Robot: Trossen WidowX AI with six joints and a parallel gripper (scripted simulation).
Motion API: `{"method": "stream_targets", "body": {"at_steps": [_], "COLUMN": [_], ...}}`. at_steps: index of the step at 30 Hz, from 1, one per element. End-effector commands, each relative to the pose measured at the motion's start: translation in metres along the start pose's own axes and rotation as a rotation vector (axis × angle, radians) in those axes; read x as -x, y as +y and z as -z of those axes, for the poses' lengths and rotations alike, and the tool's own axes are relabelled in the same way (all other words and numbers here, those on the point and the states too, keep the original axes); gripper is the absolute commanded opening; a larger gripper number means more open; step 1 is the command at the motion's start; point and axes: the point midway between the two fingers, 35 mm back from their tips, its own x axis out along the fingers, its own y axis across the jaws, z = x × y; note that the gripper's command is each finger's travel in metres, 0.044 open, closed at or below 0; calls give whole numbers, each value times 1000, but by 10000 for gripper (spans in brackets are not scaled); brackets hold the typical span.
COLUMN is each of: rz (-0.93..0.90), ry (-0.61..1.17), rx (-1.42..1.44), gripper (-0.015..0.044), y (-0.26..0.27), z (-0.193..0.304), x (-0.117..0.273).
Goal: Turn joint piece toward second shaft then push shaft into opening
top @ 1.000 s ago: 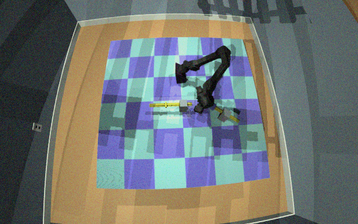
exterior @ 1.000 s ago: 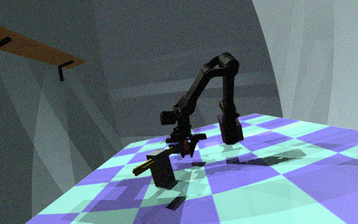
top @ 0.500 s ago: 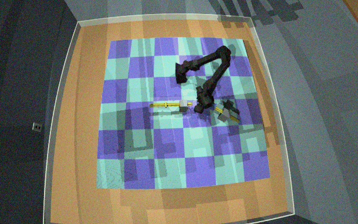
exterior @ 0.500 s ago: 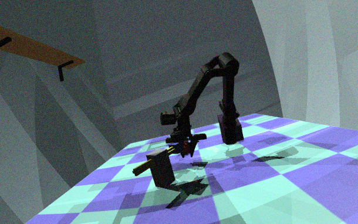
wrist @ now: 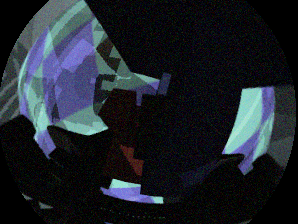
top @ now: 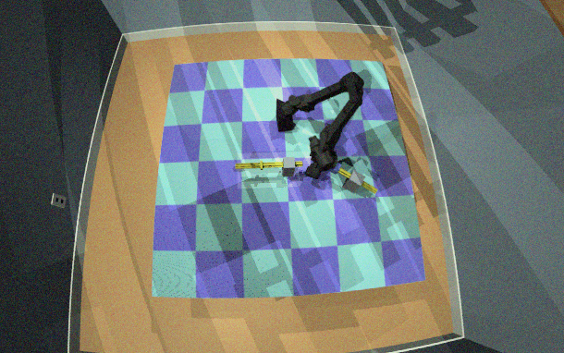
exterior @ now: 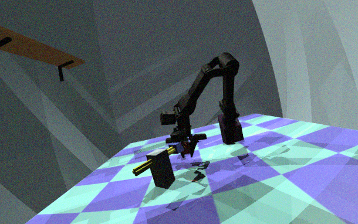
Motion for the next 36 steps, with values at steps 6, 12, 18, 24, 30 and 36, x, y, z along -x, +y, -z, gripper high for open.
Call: {"method": "stream_targets", "body": {"at_steps": [6,12,18,24,30,36], "rz": [0,0,0,0,-1,-10], "ry": [3,0,0,0,17,107], "rx": [-6,0,0,0,9,58], "gripper": [182,147,121,0,0,0], "y": [0,0,0,0,-1,-2], "z": [1,0,0,0,0,2], "x": [-1,0,0,0,1,5]}}
